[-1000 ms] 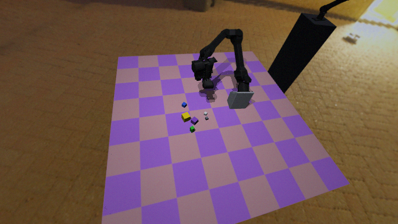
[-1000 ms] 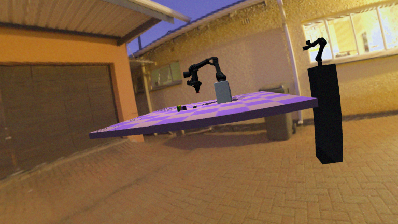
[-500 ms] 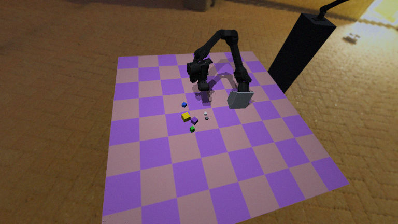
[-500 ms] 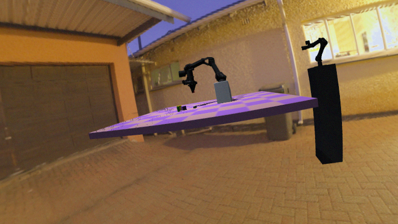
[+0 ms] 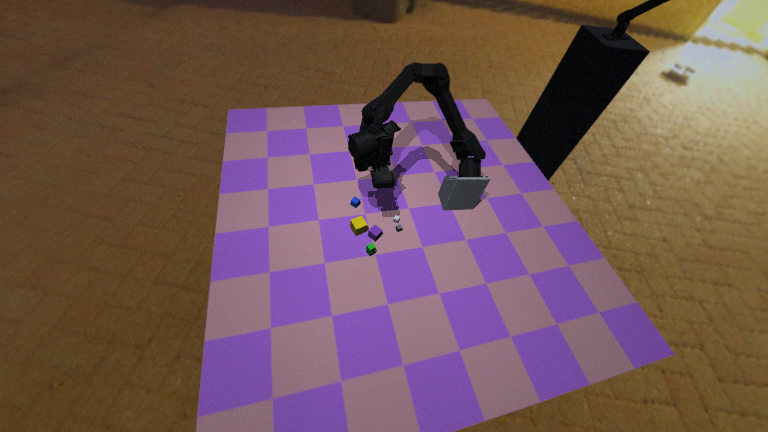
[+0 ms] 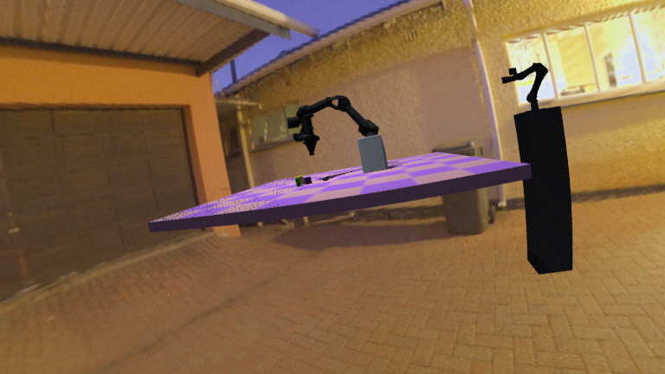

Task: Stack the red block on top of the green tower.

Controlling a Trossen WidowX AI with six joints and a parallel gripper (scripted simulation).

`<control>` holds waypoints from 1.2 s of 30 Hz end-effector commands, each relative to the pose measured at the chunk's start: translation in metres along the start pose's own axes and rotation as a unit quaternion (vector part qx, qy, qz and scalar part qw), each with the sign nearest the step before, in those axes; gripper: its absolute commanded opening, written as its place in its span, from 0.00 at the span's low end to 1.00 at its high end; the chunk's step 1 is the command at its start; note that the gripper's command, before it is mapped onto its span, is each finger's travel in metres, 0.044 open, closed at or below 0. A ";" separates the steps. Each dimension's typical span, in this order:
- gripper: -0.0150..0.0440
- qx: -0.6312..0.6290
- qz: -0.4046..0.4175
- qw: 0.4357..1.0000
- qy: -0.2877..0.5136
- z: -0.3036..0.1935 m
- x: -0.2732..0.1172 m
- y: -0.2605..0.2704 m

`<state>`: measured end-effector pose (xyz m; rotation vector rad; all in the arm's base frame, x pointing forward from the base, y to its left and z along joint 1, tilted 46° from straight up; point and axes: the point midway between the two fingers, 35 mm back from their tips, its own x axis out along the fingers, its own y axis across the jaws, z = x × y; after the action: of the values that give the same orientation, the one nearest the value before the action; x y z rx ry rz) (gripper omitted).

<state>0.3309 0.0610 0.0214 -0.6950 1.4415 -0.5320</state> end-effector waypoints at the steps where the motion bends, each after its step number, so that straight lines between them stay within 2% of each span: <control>1: 0.25 0.003 0.002 1.000 0.001 0.008 -0.001 0.014; 18: 0.25 0.002 0.003 1.000 -0.001 0.034 0.002 0.093; 36: 0.25 0.006 -0.001 1.000 0.001 0.037 0.017 0.176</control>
<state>0.3565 0.1722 -0.1077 -0.6936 1.4362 -0.5364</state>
